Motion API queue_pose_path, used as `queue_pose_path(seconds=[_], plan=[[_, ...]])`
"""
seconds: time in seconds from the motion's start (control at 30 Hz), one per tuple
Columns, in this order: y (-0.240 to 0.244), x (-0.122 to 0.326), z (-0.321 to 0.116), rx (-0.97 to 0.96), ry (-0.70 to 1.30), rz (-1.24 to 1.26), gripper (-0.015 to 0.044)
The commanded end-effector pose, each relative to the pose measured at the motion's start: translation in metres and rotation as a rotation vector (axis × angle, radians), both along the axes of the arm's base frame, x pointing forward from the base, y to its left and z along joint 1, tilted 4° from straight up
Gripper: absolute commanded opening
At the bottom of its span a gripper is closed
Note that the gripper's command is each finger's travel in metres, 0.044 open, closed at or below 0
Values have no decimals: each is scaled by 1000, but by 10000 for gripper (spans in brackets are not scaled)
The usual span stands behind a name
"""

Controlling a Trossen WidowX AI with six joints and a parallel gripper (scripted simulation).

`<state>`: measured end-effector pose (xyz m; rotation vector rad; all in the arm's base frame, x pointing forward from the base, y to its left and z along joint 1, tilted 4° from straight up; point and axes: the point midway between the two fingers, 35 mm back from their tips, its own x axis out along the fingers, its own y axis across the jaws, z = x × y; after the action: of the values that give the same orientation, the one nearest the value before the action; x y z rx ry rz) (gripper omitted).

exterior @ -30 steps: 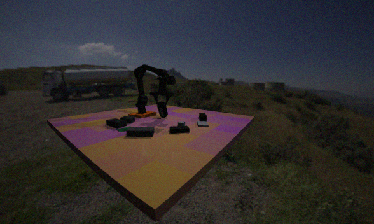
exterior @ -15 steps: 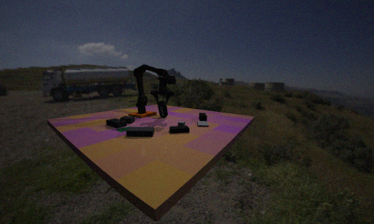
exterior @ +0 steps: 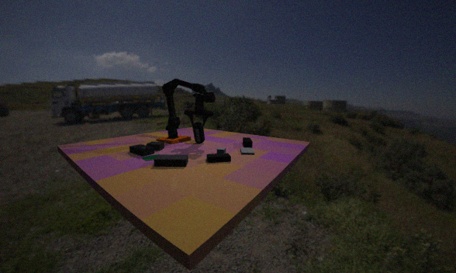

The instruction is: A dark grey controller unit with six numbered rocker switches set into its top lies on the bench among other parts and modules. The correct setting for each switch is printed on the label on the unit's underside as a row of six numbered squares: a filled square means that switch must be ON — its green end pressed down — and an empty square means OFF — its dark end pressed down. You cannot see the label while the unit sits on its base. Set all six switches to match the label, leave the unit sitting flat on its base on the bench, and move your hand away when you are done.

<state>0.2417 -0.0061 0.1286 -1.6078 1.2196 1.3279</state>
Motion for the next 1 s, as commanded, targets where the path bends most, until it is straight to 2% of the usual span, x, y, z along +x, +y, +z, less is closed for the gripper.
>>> queue_pose_path(seconds=[0.0, 0.97], plan=[[8, -3, -1, 10, 4, 2, 336], [31, -10, 2, -23, -7, 4, 338]])
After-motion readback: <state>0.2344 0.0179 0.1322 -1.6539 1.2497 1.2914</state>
